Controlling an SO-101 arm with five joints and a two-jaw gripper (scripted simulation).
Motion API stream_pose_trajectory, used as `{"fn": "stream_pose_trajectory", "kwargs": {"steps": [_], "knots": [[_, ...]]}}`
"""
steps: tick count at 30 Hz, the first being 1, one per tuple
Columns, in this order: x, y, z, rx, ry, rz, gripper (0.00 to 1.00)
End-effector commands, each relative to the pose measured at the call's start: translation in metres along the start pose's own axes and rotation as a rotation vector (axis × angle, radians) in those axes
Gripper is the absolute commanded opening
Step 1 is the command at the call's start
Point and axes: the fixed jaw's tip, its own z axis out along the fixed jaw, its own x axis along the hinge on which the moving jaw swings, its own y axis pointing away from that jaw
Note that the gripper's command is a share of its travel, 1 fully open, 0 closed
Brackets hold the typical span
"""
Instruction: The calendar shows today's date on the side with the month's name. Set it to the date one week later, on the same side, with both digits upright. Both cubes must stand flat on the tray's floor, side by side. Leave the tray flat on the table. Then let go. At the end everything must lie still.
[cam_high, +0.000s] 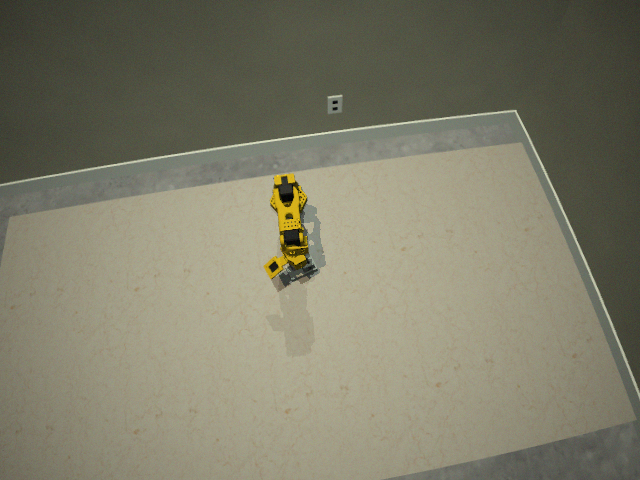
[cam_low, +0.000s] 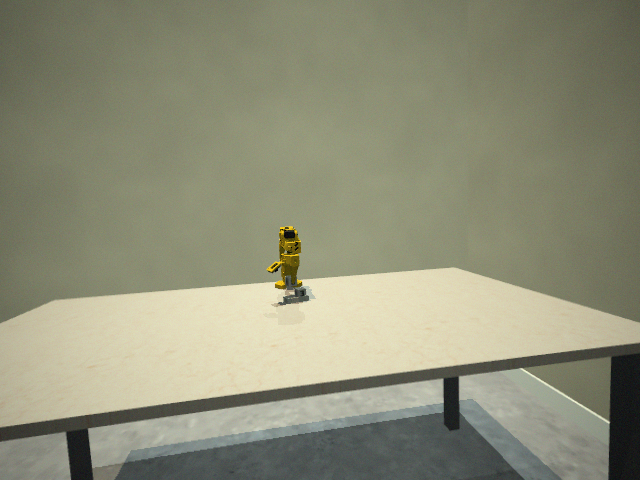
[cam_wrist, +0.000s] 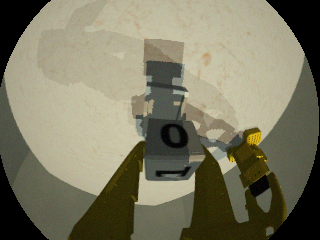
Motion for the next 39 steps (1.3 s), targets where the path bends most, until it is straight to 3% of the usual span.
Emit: {"fn": "stream_pose_trajectory", "kwargs": {"steps": [1,5,10,12,19,27,29,34,39], "knots": [[0.003,0.007,-0.016,-0.072,-0.027,-0.012,0.0],[0.016,0.01,-0.015,-0.064,-0.023,-0.069,0.0],[0.046,0.016,-0.012,-0.06,-0.02,-0.201,0.0],[0.046,0.016,-0.012,-0.06,-0.02,-0.201,0.0],[0.107,0.017,-0.006,-0.055,-0.016,-0.468,0.0],[0.174,-0.003,0.002,-0.049,-0.012,-0.776,0.0],[0.174,-0.003,0.002,-0.049,-0.012,-0.776,0.0],[0.2,-0.017,0.005,-0.046,-0.011,-0.908,0.0],[0.212,-0.026,0.007,-0.044,-0.011,-0.973,0.0]]}}
